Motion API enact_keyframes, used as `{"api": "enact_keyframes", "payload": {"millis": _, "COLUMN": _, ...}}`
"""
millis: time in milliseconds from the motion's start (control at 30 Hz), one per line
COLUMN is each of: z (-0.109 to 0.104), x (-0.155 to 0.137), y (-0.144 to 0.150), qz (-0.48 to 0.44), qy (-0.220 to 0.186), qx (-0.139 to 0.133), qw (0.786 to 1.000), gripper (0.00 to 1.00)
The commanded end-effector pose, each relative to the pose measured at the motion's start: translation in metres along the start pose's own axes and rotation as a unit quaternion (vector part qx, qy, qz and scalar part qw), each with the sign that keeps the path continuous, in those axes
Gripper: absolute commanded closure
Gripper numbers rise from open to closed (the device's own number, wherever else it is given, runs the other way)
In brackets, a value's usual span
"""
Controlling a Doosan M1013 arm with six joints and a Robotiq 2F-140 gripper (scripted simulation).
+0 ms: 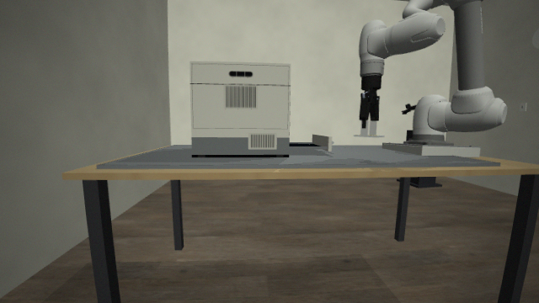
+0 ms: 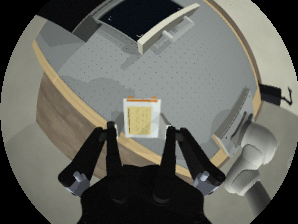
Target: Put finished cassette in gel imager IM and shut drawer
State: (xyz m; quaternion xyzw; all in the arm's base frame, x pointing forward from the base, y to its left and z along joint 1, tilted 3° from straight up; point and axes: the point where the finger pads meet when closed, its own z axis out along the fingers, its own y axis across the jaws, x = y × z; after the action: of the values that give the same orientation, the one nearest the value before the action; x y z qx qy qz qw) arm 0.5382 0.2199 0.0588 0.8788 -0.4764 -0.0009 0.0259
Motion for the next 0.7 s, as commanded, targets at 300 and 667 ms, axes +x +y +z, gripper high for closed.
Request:
{"api": "enact_keyframes", "payload": {"millis": 300, "z": -0.014, "x": 0.0, "y": 0.0, "qz": 0.0, "qy": 0.0, "qx": 0.0, "qw": 1.0, "gripper": 0.9}}
{"api": "enact_keyframes", "payload": {"millis": 667, "z": -0.027, "x": 0.0, "y": 0.0, "qz": 0.0, "qy": 0.0, "qx": 0.0, "qw": 1.0, "gripper": 0.9}}
